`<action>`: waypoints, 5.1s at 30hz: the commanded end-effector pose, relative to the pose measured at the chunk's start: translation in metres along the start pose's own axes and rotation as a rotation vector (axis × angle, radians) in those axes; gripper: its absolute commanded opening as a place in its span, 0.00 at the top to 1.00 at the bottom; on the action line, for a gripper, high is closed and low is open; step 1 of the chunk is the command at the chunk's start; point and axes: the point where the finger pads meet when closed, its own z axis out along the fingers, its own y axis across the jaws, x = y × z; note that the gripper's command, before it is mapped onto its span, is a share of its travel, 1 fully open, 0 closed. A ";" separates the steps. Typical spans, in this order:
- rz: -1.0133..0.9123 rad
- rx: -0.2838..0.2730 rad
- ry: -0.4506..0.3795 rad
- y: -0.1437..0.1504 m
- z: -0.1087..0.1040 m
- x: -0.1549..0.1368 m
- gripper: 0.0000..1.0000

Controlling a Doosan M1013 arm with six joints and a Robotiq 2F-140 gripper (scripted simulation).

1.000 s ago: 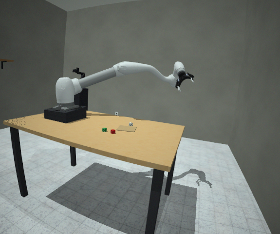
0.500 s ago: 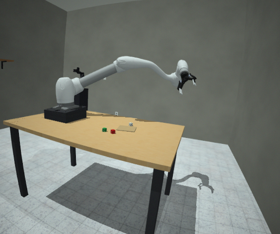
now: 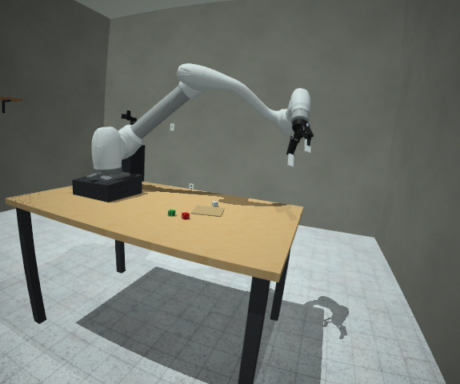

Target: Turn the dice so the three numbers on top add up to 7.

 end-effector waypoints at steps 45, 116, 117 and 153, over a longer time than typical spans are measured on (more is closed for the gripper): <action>1.337 -0.623 0.176 0.104 0.215 0.440 0.00; 1.332 -0.629 0.183 0.150 0.290 0.417 0.00; 1.332 -0.629 0.183 0.150 0.290 0.417 0.00; 1.332 -0.629 0.183 0.189 0.281 0.475 0.00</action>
